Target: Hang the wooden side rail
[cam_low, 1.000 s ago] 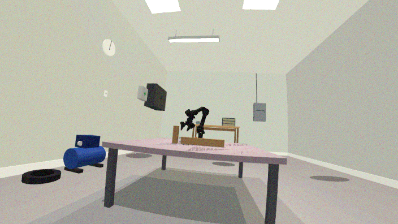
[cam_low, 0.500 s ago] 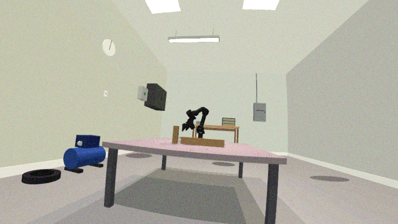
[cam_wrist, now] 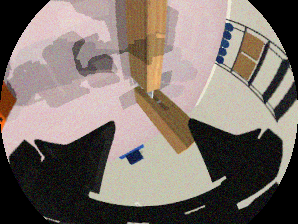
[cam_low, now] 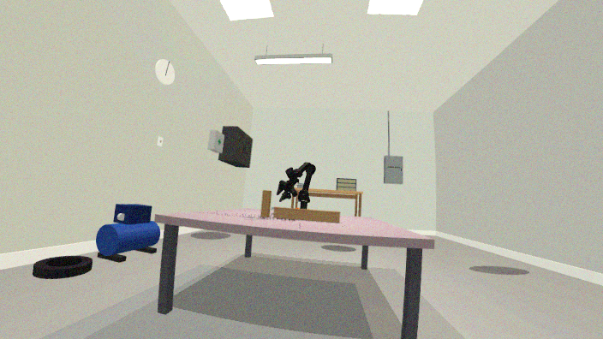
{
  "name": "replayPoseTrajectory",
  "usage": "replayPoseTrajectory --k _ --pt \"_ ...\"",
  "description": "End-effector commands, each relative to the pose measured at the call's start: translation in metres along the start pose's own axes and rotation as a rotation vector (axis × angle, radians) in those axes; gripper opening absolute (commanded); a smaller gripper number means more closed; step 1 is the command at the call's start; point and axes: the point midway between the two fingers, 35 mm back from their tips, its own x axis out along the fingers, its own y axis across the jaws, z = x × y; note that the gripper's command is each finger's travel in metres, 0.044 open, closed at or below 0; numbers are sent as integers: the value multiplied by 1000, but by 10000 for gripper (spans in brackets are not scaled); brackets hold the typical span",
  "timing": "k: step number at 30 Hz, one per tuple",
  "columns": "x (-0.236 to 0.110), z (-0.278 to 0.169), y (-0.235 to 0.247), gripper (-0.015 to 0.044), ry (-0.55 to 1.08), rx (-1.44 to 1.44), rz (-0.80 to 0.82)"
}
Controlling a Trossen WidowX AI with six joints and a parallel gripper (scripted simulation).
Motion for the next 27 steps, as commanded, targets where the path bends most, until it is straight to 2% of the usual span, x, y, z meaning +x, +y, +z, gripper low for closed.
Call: replayPoseTrajectory --k 1,14,27 --pt "0 5 -3 440 60 484 -54" --pt "-3 14 -8 440 81 1359 -218" --pt "-9 22 -10 440 -44 2185 -420"
